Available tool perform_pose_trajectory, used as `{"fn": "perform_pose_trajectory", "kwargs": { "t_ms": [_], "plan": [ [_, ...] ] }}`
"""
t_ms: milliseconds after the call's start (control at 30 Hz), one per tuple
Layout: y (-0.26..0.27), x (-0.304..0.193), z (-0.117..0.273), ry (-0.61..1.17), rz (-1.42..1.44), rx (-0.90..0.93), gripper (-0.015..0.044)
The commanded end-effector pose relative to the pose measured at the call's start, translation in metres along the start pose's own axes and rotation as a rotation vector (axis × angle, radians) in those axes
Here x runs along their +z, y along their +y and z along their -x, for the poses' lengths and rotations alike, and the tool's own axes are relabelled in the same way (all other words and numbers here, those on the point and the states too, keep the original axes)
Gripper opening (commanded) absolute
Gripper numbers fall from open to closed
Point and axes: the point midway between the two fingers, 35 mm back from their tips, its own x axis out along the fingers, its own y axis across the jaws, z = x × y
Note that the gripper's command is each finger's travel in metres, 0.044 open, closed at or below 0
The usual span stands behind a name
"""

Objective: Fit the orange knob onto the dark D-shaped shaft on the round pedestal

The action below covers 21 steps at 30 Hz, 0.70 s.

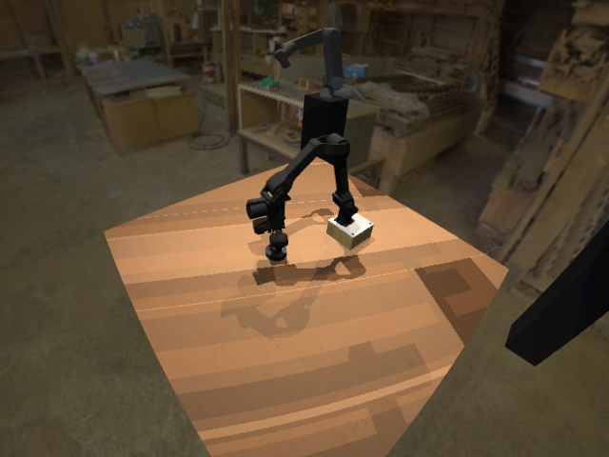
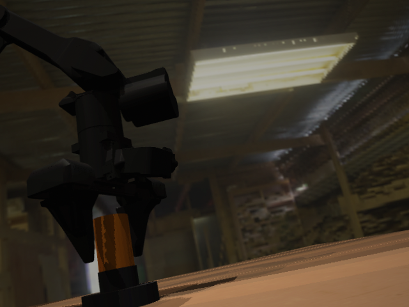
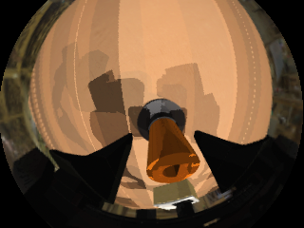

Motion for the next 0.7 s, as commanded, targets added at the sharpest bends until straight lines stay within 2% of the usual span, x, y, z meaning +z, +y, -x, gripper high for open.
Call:
{"fn": "perform_pose_trajectory", "kwargs": {
  "t_ms": [0,167,367,667],
  "plan": [
    [0.0,0.0,0.0,0.001,0.0,0.0,0.044],
    [0.0,0.001,0.01,0.0,0.0,0.0,0.044],
    [0.0,0.001,0.093,0.0,0.0,0.0,0.044],
    [0.001,0.003,0.096,-0.001,0.0,0.0,0.044]
  ]
}}
